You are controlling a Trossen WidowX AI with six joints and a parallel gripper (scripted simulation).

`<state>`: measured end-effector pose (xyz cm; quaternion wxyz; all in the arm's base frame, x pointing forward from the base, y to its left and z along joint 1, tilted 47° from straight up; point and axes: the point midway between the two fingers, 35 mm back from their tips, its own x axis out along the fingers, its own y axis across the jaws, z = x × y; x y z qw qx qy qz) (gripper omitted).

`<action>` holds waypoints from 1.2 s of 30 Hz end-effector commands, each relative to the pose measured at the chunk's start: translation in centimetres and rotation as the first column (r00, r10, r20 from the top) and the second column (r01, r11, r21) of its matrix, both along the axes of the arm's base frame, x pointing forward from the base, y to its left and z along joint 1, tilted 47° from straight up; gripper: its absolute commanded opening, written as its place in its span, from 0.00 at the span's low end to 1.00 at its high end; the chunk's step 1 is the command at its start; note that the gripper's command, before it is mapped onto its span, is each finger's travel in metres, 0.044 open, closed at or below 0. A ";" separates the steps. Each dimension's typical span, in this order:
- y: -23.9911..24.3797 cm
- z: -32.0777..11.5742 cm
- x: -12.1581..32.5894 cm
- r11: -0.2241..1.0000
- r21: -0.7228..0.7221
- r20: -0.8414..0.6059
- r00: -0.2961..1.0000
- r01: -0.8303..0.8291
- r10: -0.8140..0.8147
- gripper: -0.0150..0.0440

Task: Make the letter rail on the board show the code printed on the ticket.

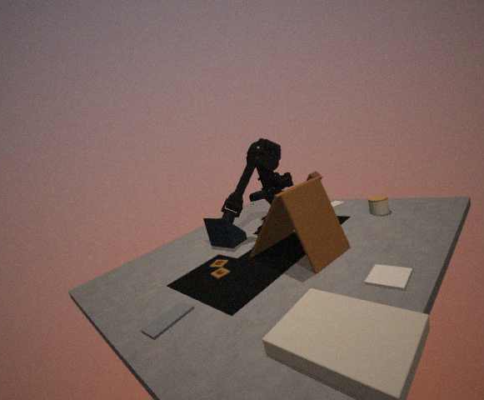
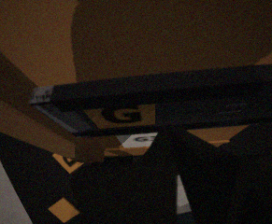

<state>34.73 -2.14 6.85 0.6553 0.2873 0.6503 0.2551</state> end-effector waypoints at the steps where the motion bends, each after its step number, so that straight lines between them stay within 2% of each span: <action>1: 0.2 -0.2 0.2 1.000 0.004 -0.002 1.000 0.002 -0.002 0.25; 36: 0.9 -0.8 1.1 1.000 0.005 -0.001 1.000 0.002 -0.002 0.25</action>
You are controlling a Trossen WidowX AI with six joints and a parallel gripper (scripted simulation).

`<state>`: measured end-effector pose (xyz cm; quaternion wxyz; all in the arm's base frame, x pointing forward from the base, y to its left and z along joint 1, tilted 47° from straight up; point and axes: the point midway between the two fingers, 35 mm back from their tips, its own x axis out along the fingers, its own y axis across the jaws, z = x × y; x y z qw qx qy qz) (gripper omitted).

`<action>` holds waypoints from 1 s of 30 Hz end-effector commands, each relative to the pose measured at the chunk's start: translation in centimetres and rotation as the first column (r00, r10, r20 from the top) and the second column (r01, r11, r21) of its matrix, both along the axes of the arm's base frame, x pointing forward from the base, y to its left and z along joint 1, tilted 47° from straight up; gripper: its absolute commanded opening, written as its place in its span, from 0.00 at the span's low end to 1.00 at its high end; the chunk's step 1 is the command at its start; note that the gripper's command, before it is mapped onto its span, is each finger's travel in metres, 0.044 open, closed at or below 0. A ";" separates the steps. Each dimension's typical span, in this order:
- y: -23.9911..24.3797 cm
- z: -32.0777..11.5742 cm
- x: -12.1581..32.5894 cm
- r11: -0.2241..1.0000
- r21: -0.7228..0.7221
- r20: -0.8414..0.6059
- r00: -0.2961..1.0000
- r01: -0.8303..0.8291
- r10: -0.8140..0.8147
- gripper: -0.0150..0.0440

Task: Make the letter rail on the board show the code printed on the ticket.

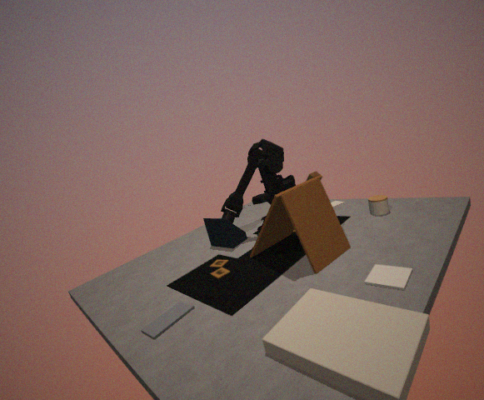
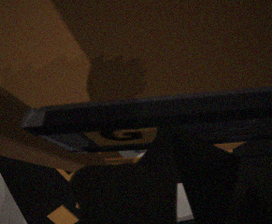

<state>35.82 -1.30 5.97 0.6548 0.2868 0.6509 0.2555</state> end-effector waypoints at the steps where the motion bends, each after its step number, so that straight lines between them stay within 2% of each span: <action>1: 0.1 0.1 0.0 1.000 0.005 0.000 1.000 0.004 -0.004 0.25; 30: 0.7 0.8 0.0 1.000 0.005 0.000 1.000 0.004 -0.004 0.25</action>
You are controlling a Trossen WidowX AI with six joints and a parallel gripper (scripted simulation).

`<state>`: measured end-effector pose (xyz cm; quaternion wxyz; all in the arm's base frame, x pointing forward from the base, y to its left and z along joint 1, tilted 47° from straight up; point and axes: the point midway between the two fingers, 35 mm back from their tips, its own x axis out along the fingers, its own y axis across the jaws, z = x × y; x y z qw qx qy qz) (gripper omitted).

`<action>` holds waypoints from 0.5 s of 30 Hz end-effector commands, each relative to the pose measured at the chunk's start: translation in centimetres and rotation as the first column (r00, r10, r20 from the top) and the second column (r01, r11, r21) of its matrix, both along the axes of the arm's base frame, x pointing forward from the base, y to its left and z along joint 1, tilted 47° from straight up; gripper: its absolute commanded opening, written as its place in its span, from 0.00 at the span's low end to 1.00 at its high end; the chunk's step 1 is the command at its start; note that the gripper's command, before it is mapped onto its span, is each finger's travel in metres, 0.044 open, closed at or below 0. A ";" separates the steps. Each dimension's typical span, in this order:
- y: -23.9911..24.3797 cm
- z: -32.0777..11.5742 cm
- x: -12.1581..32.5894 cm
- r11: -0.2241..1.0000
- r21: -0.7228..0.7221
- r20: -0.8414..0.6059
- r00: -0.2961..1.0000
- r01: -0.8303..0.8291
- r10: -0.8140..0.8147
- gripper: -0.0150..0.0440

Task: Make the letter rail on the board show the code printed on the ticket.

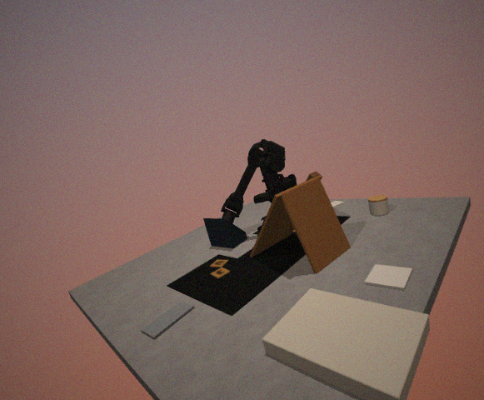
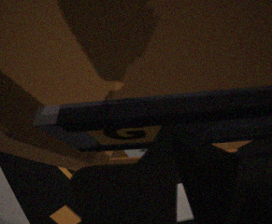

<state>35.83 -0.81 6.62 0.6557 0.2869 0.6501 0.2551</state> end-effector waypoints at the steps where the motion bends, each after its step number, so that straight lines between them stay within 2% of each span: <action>1: 0.3 0.2 0.0 1.000 0.006 -0.002 1.000 0.002 -0.002 0.25; 15: 0.6 0.5 0.0 1.000 0.006 -0.002 1.000 0.002 -0.002 0.25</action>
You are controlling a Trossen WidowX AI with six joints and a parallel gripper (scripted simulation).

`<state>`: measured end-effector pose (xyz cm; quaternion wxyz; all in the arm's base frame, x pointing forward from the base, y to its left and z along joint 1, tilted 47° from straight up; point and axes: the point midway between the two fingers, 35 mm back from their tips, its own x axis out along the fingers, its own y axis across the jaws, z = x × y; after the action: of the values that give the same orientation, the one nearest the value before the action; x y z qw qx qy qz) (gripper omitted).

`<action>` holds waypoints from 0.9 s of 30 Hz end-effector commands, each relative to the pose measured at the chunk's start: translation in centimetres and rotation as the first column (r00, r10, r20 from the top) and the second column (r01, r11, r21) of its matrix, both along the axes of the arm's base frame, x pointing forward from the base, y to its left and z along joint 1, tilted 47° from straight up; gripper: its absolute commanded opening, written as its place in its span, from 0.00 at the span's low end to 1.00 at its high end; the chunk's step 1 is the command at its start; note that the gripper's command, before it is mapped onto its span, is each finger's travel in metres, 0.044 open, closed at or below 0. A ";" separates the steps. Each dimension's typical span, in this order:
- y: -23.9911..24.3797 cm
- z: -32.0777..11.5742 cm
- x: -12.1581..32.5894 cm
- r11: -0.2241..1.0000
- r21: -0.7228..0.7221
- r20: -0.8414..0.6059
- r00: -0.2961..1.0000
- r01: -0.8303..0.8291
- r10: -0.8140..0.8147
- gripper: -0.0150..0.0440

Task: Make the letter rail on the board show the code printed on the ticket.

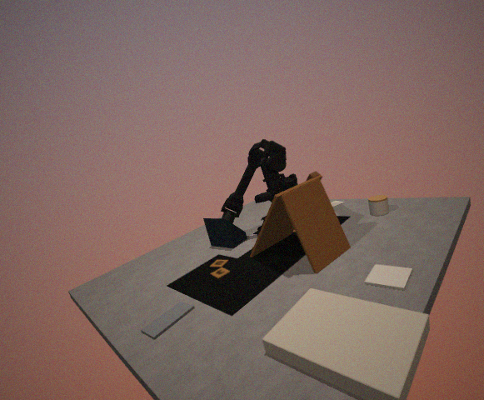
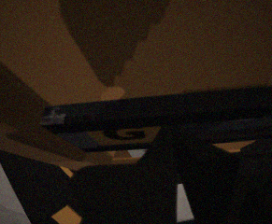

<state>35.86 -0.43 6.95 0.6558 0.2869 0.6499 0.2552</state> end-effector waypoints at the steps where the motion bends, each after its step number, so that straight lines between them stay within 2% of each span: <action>1: 0.3 0.2 0.0 1.000 0.006 -0.003 1.000 0.002 -0.002 0.25; 27: -1.0 1.3 -1.3 1.000 0.005 -0.004 1.000 0.002 -0.002 0.25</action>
<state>34.88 -1.19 7.88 0.6531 0.2926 0.6501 0.2555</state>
